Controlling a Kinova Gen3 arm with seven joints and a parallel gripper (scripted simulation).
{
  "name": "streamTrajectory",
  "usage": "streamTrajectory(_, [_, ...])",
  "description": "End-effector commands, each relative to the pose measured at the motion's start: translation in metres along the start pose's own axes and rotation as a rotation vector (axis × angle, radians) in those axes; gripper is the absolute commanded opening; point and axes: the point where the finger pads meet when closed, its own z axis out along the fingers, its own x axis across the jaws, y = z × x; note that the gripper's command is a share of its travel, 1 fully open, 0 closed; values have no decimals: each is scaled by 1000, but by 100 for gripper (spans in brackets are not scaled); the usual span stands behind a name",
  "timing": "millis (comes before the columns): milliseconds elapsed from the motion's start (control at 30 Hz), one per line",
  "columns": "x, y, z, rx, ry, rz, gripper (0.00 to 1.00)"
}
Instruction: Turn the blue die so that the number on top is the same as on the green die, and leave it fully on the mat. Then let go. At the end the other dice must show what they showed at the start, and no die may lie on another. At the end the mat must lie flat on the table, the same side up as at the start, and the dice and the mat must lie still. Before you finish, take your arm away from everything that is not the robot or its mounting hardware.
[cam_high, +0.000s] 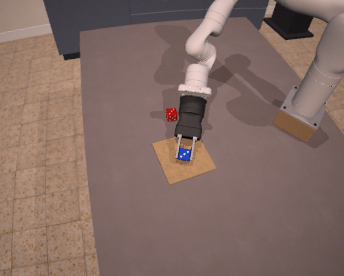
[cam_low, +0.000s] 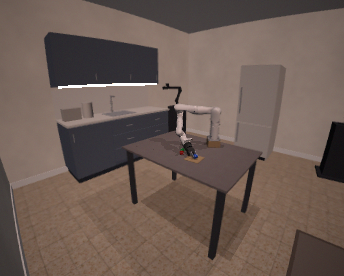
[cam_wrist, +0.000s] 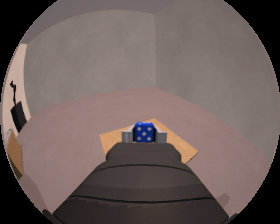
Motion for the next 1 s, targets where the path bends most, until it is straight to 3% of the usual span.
streamTrajectory(0, [1, 3, 1, -9, 1, -14, 57])
streamTrajectory(500, [1, 3, 1, -9, 1, -14, 57])
streamTrajectory(633, [1, 3, 1, -9, 1, -14, 69])
streamTrajectory(767, [1, 3, 1, -9, 1, -14, 69])
streamTrajectory(800, [1, 3, 1, -9, 1, -14, 75])
streamTrajectory(967, [1, 3, 1, -9, 1, -14, 81])
